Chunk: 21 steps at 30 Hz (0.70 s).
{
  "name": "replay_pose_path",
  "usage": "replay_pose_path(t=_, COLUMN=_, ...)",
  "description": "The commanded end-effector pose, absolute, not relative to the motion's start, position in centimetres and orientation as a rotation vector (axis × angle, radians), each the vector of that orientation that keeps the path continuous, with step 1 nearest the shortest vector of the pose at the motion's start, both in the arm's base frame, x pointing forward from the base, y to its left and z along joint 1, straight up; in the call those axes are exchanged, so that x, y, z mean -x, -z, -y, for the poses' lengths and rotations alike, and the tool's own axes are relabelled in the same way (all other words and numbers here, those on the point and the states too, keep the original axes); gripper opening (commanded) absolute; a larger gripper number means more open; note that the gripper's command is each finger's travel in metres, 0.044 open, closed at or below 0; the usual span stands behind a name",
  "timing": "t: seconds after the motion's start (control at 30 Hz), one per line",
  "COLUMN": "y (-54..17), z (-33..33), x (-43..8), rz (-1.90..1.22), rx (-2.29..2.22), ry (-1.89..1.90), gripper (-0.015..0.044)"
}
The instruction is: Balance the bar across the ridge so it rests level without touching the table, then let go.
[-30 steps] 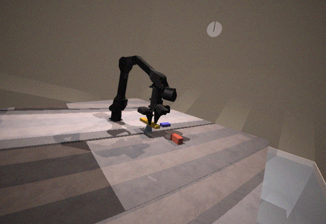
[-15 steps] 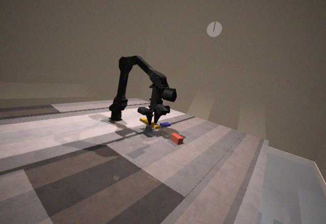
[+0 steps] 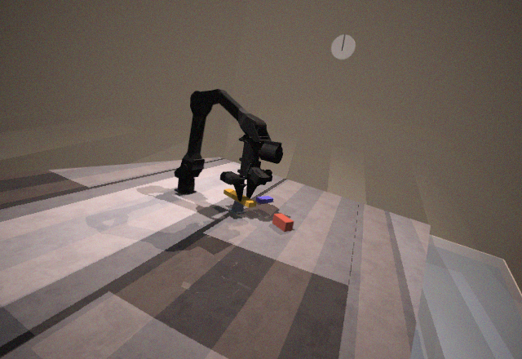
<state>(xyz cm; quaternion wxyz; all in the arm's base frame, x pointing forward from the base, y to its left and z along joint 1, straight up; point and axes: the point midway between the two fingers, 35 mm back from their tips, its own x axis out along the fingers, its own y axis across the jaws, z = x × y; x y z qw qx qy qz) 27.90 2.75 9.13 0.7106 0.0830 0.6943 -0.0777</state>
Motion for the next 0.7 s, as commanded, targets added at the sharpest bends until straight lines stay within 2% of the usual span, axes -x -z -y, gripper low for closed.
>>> replay_pose_path(t=0.0, y=-9.04, z=-2.71, x=-27.91, rz=-1.539, rx=-0.184, ry=0.176, gripper=0.0000)
replay_pose_path(t=0.67, y=-8.87, z=-2.71, x=-27.91, rz=-1.539, rx=-0.184, ry=0.176, gripper=0.0000)
